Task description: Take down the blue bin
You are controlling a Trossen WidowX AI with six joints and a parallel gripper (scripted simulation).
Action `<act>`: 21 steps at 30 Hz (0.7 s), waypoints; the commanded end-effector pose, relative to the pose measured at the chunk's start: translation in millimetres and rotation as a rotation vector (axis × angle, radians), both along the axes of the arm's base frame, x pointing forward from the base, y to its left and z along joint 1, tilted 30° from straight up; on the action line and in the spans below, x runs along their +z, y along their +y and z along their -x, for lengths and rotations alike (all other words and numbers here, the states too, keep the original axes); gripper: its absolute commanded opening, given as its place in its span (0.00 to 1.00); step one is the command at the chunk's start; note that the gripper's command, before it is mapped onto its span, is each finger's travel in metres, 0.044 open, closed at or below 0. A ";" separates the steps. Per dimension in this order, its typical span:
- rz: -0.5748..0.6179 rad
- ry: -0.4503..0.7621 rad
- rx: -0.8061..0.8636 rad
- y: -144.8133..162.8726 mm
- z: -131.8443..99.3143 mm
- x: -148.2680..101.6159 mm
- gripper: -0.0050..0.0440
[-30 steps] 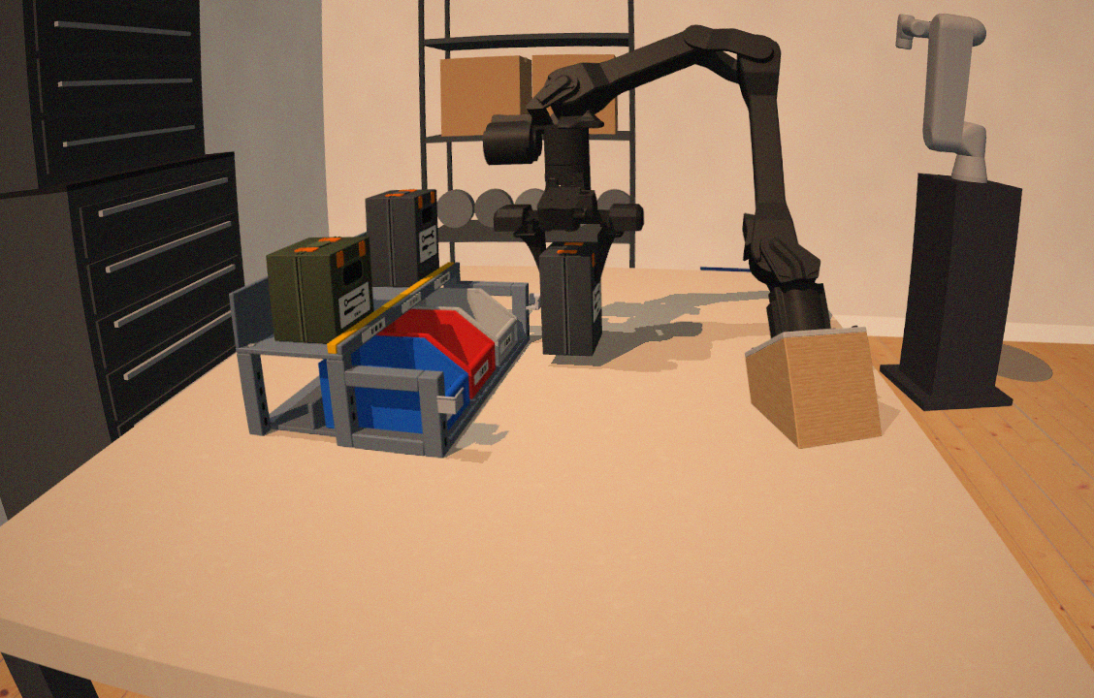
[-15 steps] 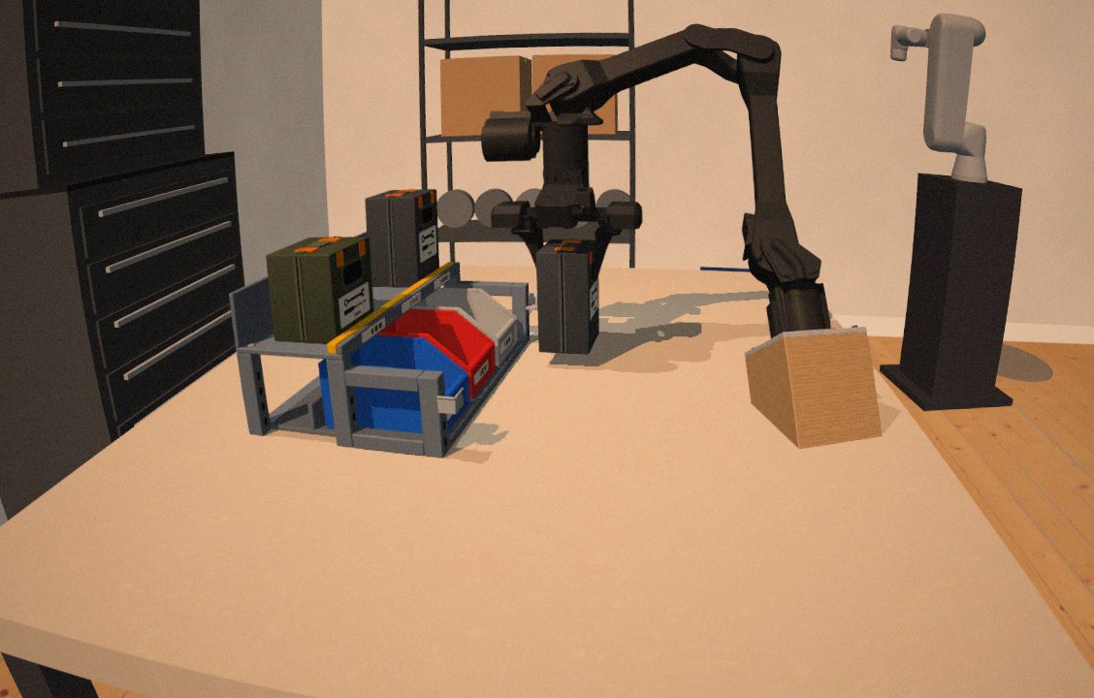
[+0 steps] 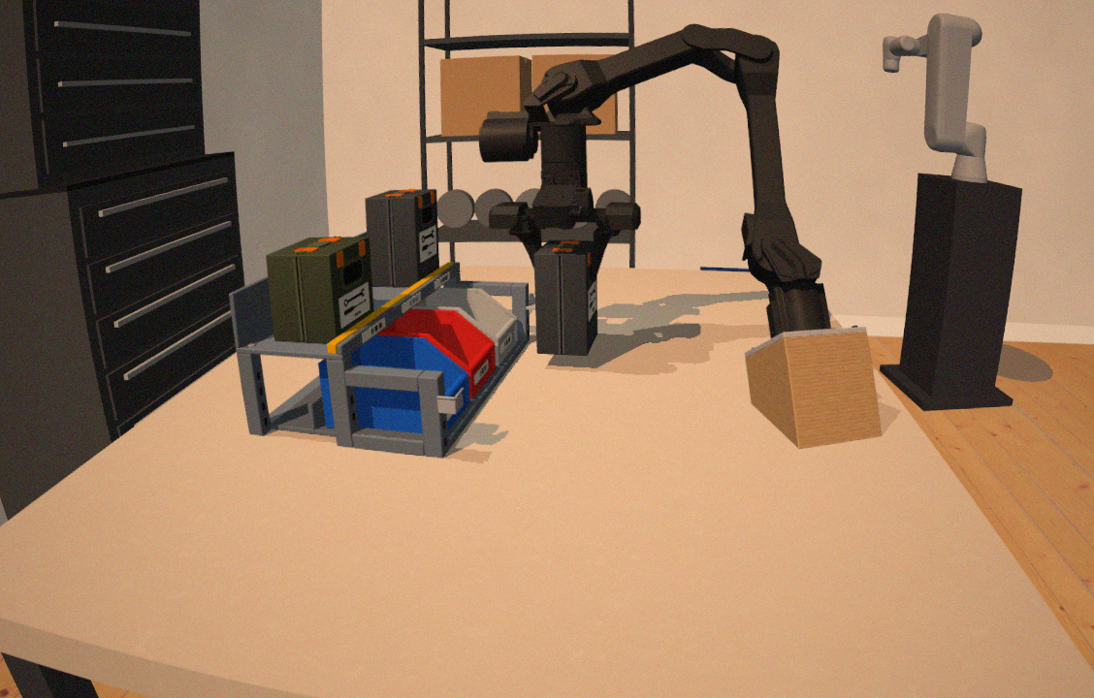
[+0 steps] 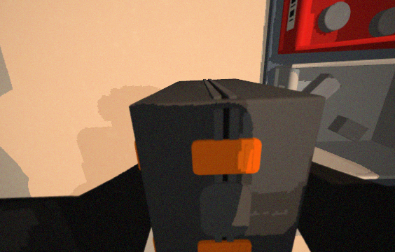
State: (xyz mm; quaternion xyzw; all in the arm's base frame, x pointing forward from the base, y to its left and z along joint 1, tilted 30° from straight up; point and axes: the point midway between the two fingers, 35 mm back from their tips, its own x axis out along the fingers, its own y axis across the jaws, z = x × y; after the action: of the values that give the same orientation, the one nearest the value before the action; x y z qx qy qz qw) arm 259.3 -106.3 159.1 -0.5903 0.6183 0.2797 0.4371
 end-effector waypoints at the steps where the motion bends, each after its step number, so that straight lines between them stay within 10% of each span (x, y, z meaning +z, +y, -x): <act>1: 0.010 -0.038 0.005 1.5 -4.6 10.1 0.10; 21: 0.004 -0.029 0.002 2.7 -3.8 5.3 0.10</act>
State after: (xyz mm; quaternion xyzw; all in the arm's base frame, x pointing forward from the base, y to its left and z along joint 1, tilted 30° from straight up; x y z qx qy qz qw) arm 261.3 -104.1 158.1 -0.5909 0.6171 0.2788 0.4385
